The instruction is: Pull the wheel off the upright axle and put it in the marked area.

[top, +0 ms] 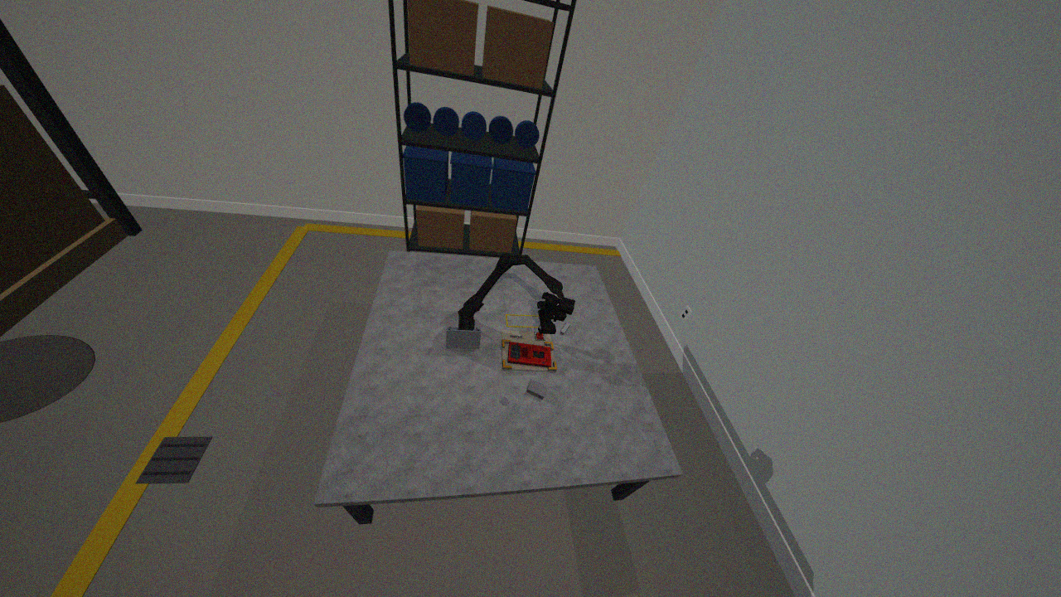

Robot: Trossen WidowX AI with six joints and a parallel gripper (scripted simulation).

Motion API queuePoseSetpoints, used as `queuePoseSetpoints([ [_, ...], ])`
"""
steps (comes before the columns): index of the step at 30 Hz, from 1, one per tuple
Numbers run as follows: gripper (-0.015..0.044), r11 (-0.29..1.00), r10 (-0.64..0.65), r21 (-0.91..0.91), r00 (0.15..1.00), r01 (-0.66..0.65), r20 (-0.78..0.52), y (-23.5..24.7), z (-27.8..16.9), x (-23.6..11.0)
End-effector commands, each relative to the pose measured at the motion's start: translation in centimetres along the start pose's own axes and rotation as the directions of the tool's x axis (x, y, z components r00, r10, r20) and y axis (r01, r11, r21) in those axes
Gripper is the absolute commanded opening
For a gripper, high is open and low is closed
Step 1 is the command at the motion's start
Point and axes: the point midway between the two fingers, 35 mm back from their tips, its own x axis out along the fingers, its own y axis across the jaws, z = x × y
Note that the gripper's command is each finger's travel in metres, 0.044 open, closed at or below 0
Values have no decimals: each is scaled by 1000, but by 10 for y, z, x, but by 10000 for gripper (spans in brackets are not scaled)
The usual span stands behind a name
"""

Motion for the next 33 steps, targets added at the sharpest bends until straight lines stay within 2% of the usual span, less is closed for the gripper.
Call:
queuePoseSetpoints([
  [1, 0, 1000, -5, -6, 1000, 5, 2, 1, 1, -3],
  [22, 0, 1000, -4, -5, 1000, 4, 2, 1, 0, -10],
  [33, 0, 1000, -6, -4, 1000, 6, 2, 1, -1, -44],
])
